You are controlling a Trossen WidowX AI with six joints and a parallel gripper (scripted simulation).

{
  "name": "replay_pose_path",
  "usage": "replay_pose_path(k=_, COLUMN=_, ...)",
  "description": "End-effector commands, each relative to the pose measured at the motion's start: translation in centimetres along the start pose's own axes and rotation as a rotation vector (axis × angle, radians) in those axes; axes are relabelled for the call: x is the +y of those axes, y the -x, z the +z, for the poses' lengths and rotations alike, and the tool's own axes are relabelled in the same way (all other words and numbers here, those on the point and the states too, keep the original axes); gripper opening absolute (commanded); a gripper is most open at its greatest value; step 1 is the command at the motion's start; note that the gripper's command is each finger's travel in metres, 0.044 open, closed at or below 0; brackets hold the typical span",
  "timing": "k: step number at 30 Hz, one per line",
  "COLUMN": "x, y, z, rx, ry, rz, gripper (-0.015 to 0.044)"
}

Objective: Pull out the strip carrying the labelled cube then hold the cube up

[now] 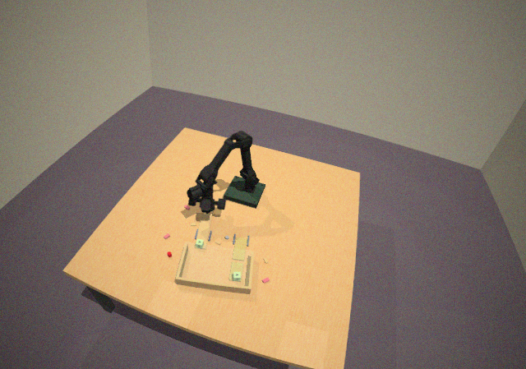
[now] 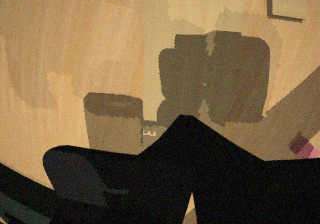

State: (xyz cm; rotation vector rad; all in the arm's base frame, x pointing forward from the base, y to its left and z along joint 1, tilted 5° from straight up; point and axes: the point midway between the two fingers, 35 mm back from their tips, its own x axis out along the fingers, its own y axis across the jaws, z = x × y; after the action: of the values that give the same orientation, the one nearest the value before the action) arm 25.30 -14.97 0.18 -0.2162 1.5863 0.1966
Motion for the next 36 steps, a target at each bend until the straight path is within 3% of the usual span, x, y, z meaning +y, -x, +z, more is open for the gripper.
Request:
replay_pose_path(k=1, x=0.4, y=-0.6, z=-1.4, rx=0.028, ry=0.000, rz=0.015, gripper=0.0000)
replay_pose_path(k=23, x=0.4, y=-0.6, z=-2.6, rx=0.030, ry=0.000, rz=0.015, gripper=0.0000)
replay_pose_path(k=28, x=-0.1, y=4.0, z=-1.6, rx=0.027, ry=0.000, rz=0.014, gripper=0.0000)
replay_pose_path(k=33, x=-0.1, y=4.2, z=-1.6, rx=0.028, ry=0.000, rz=0.014, gripper=0.0000)
replay_pose_path(k=36, x=-0.2, y=4.1, z=-0.3, rx=0.028, ry=-0.083, rz=0.013, gripper=0.0079)
